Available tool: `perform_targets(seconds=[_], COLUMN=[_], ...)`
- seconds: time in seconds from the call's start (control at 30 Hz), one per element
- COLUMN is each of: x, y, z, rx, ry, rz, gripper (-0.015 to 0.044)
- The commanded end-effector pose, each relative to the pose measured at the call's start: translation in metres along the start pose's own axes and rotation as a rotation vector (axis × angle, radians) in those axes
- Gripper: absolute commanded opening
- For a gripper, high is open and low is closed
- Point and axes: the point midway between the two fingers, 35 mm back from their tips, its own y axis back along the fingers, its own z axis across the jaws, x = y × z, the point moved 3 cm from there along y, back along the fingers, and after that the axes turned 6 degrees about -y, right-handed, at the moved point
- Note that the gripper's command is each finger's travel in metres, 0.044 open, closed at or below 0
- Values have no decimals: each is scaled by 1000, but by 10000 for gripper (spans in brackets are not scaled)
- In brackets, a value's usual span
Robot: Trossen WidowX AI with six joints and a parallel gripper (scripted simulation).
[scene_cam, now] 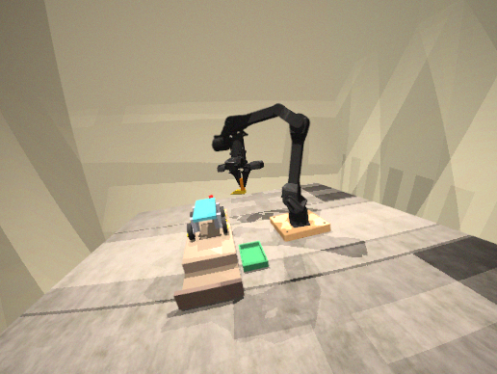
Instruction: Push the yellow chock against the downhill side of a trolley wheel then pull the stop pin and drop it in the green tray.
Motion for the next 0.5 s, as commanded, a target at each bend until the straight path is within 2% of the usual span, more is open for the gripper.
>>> perform_targets(seconds=[0.0, 0.47], x=[0, 0], y=[0, 0], z=[0, 0], rx=[-3, -5], ry=[-111, -586], rz=[-1, 0], gripper=[0, 0])
